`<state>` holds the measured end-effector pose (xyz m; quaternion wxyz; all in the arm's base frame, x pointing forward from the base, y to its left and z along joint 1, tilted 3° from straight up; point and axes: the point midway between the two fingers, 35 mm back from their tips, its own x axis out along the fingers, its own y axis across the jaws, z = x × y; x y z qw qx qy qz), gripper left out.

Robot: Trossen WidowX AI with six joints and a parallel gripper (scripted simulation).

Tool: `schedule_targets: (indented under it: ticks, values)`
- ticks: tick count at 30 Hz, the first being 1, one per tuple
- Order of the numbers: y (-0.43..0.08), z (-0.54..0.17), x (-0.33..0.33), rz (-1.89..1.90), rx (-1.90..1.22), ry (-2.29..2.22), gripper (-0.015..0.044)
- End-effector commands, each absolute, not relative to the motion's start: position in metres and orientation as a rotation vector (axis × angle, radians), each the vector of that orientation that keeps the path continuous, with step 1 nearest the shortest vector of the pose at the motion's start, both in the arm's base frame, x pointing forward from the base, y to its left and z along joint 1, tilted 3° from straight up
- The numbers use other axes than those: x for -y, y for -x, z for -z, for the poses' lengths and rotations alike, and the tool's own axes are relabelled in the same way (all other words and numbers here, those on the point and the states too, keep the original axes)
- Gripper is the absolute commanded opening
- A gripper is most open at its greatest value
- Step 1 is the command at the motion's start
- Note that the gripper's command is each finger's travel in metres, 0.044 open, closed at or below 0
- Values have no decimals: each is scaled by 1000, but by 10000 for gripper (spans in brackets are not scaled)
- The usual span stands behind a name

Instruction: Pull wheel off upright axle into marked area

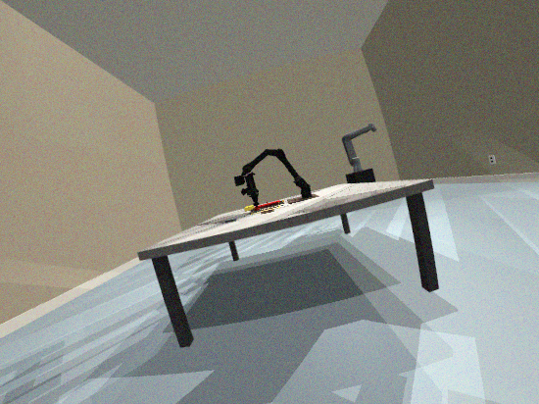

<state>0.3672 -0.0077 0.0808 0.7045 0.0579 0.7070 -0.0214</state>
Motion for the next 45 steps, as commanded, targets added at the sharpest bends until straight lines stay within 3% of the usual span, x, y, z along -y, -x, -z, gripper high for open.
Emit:
schedule_targets:
  ticks: [1, 45]
  values:
    - [-369, -87, 8, 46, -1559, -129, 0]
    - [-368, -102, 9, 46, -1557, -131, 0]
